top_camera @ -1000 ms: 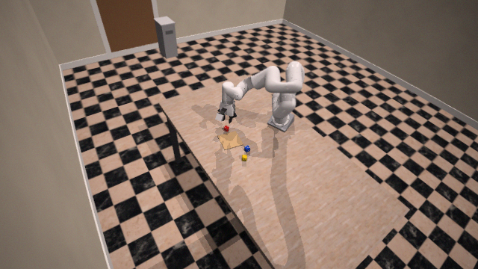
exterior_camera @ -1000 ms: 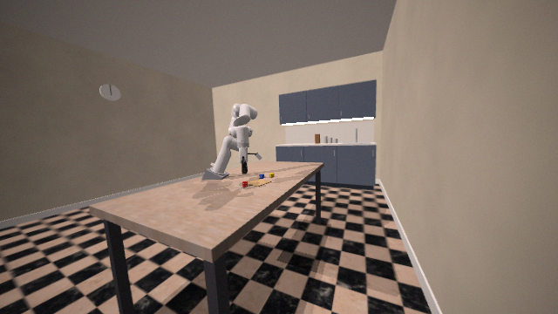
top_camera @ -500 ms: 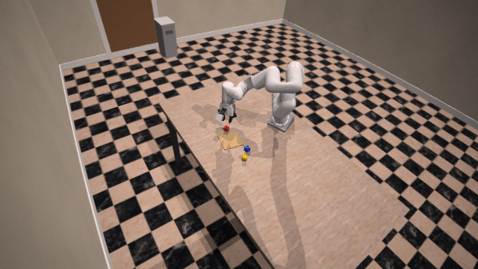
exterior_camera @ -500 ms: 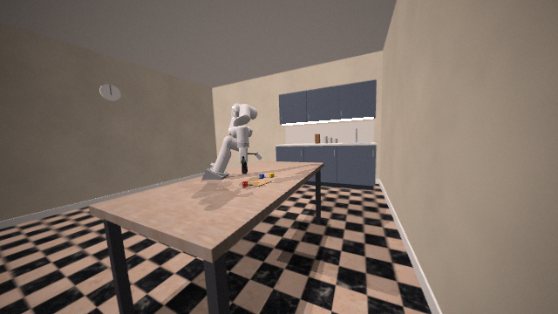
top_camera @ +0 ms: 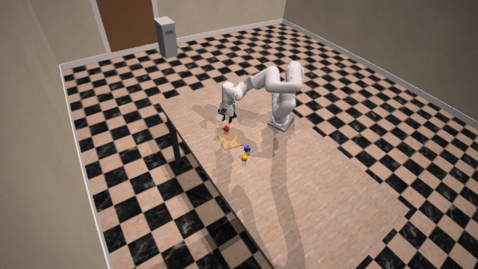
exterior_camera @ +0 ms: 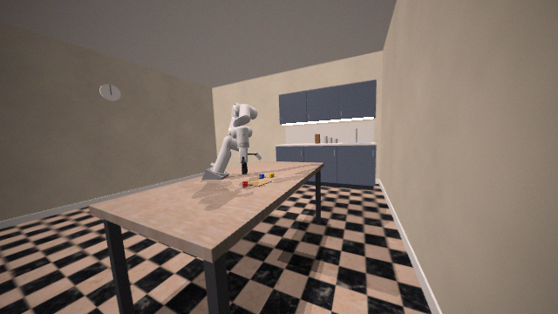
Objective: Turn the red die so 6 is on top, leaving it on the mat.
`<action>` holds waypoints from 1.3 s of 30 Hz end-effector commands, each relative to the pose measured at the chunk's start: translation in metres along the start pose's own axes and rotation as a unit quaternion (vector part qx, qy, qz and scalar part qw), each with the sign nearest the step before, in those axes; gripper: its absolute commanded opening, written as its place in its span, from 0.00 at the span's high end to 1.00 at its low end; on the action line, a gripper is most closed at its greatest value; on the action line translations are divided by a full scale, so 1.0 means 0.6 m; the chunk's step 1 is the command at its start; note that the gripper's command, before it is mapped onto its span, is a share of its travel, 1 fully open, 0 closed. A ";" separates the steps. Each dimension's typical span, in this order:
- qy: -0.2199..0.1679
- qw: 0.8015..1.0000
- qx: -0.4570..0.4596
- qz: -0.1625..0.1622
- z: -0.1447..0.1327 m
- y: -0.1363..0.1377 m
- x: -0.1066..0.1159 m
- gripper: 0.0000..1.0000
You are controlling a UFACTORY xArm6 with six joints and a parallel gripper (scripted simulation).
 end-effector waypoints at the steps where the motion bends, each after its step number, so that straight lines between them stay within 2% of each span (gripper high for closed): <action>1: 0.000 1.000 0.001 -0.002 0.001 0.002 -0.001 0.53; 39: 0.001 1.000 0.001 -0.002 -0.001 0.003 -0.076 0.53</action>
Point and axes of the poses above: the point where the finger pads meet when closed, its own x axis back along the fingers, its own y axis across the jaws, z = x × y, the point moved 1 cm from there along x, back along the fingers, and after that the axes turned 9 degrees about x, right-handed, at the moved point
